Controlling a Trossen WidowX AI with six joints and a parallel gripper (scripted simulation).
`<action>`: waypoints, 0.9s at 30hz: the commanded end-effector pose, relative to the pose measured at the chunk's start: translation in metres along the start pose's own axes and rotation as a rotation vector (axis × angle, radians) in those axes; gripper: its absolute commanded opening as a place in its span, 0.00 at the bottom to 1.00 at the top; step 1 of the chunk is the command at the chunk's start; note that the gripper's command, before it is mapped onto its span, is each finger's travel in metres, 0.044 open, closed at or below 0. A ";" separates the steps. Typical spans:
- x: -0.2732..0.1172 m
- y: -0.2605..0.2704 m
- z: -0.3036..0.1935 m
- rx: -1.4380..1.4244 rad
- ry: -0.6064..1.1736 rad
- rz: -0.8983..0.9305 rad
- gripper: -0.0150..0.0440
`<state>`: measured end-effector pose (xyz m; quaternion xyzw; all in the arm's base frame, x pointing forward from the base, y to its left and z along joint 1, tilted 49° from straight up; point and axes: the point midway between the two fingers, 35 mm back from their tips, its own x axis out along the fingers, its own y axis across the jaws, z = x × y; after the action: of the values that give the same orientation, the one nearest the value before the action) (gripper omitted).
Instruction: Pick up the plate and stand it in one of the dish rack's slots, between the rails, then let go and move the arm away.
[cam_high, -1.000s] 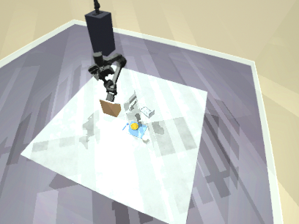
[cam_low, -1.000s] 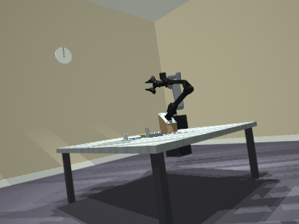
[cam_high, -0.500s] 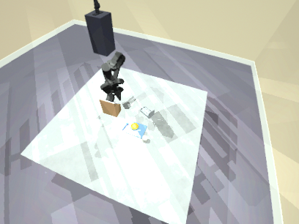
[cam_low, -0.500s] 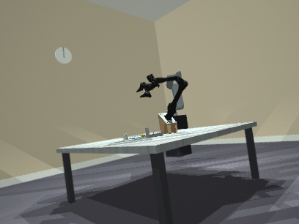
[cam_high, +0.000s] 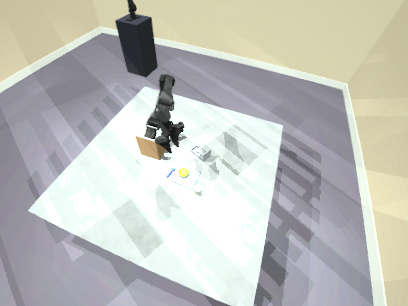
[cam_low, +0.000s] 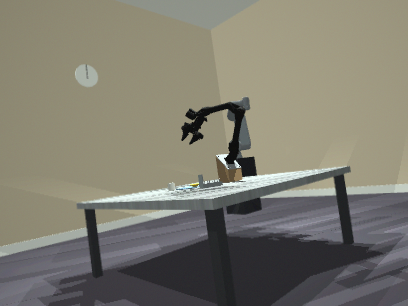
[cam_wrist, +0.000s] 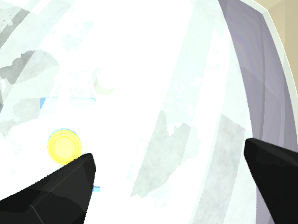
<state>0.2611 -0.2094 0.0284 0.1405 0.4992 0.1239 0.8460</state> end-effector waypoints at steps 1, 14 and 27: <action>0.022 0.015 0.000 0.025 0.086 0.100 0.93; 0.081 0.079 -0.007 0.088 0.416 0.395 0.93; 0.143 0.117 -0.037 0.106 0.515 0.458 0.93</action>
<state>0.2952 -0.0772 -0.0322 0.2486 0.6470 0.3077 0.6519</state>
